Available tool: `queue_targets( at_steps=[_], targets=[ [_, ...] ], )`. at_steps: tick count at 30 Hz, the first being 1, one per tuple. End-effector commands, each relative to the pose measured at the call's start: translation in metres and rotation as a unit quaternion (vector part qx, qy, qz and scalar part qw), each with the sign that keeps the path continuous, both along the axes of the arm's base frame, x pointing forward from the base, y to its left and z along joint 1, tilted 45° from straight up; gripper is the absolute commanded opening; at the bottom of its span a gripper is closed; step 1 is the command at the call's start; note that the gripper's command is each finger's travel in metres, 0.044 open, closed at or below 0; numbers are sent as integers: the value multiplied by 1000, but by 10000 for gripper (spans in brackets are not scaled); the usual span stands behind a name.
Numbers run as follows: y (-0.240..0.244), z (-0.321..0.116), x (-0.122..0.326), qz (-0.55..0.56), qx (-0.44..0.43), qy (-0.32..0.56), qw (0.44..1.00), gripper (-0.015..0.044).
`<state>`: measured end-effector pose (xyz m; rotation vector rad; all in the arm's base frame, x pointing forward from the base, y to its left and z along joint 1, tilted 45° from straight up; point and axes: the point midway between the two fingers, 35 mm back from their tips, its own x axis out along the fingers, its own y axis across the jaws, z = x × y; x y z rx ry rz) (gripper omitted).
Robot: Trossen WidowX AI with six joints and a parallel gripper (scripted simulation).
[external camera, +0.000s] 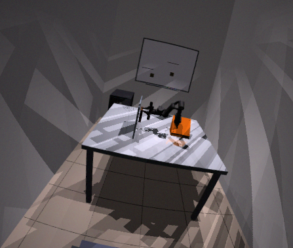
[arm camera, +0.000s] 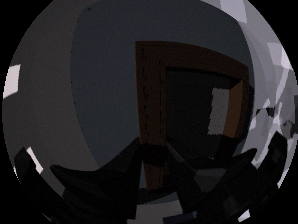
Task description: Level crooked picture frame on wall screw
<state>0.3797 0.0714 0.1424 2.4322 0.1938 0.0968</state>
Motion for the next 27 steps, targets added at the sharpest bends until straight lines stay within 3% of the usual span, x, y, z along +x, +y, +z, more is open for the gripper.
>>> queue_targets(
  at_steps=[1, 15, 25, 27],
  targets=[
    [0, 0, 0, 1, -11, -1, 1000, 0],
    [0, 1, 0, 0, -47, -7, 999, 0],
    [-1, 1, 0, -2, -39, -6, 999, 260],
    [-1, 1, 0, -2, -39, -6, 999, 260]
  ],
)
